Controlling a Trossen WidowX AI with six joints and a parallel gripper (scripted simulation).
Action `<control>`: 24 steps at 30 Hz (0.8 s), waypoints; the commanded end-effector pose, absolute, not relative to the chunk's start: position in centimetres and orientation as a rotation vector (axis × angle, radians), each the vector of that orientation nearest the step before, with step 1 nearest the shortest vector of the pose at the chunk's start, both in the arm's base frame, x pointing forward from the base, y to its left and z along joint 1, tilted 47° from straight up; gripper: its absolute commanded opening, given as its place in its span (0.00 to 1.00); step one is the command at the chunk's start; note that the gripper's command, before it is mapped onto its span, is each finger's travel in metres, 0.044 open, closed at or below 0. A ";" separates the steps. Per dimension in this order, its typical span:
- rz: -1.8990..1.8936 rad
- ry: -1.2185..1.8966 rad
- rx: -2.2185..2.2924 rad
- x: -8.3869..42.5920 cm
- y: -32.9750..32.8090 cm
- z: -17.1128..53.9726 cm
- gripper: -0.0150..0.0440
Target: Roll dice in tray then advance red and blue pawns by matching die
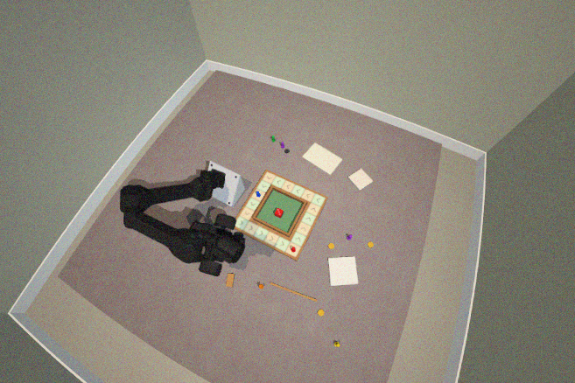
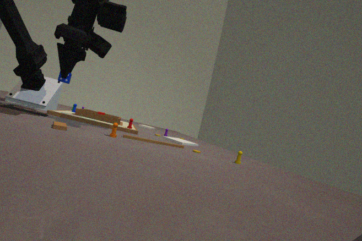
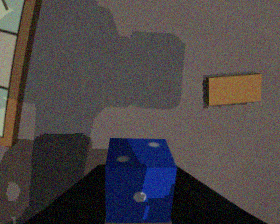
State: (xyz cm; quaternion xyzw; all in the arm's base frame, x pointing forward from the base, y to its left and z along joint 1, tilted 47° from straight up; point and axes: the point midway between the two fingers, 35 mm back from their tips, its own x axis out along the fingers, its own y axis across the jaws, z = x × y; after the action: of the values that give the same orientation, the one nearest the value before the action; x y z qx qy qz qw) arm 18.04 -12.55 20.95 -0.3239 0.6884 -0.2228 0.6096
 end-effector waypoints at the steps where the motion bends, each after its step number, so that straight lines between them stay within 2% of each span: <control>1: -0.508 1.597 -0.771 17.8 -11.5 22.3 0.25; 9: -0.462 1.607 -0.796 18.6 -10.3 22.2 0.25; 24: -0.108 1.717 -1.070 23.9 -5.8 16.0 0.25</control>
State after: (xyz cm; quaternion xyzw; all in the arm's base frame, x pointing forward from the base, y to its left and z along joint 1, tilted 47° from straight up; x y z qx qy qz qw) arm 23.23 -6.72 17.47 -0.4271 0.7141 -0.0780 0.5491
